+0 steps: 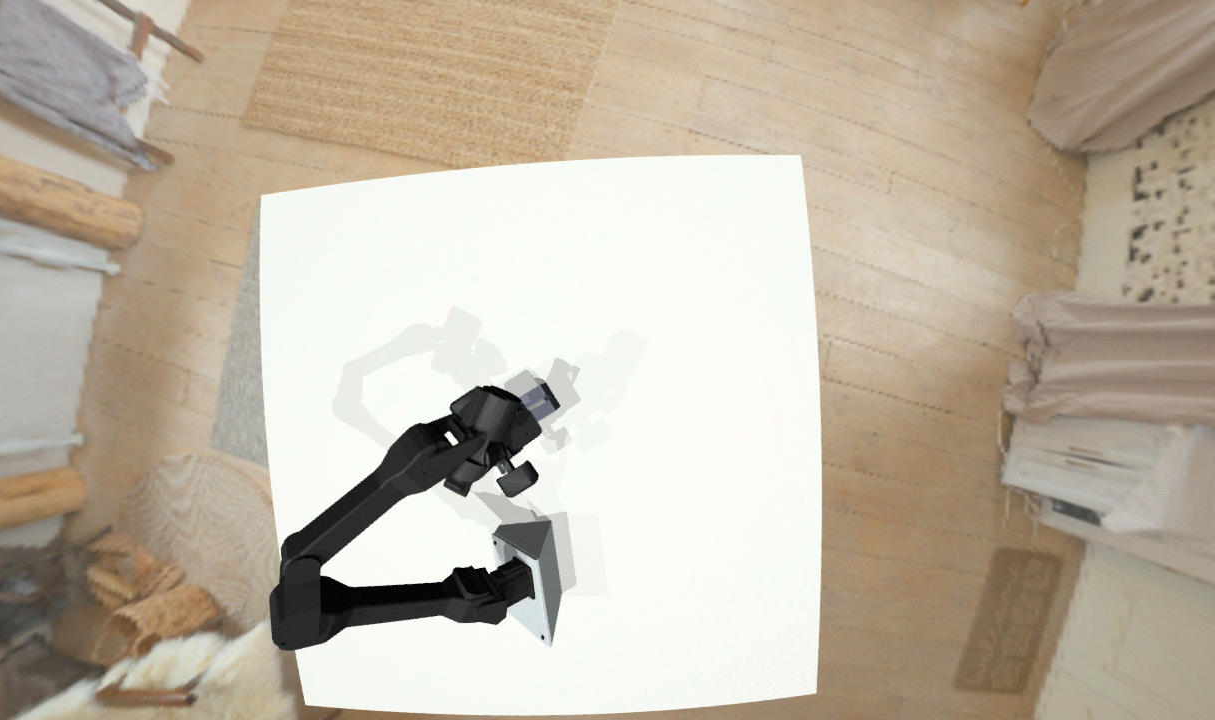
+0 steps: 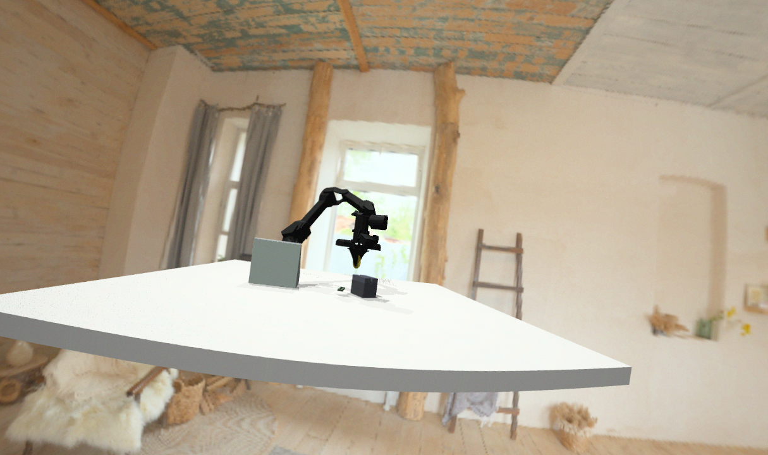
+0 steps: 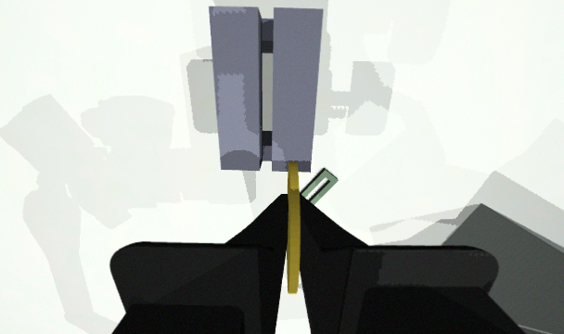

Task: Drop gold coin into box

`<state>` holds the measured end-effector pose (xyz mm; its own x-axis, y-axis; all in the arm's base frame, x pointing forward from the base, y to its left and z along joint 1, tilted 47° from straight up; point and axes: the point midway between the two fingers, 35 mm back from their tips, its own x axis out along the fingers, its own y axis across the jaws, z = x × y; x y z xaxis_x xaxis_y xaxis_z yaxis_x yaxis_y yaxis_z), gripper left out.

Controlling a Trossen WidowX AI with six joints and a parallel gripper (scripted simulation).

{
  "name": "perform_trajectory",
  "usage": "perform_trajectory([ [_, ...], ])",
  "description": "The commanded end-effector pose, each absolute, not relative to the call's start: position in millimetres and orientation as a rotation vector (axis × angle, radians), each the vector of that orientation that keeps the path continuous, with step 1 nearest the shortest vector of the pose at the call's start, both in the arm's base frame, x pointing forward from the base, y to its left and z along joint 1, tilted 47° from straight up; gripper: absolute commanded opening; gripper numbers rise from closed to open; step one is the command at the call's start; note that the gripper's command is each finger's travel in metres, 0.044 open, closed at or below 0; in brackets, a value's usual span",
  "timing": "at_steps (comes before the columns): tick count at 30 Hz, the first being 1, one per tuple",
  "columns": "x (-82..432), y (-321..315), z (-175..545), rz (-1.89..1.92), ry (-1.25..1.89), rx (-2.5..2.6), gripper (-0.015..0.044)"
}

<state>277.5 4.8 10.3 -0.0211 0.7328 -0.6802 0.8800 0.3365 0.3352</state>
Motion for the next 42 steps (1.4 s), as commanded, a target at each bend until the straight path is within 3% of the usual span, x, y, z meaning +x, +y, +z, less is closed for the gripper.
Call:
perform_trajectory([
  [1,287,-2,5,-0.229,1.779,1.427,0.0000],
  [17,315,-18,-18,-0.248,1.782,1.438,0.0000],
  [42,315,-22,-18,-0.233,1.785,1.434,0.0000],
])
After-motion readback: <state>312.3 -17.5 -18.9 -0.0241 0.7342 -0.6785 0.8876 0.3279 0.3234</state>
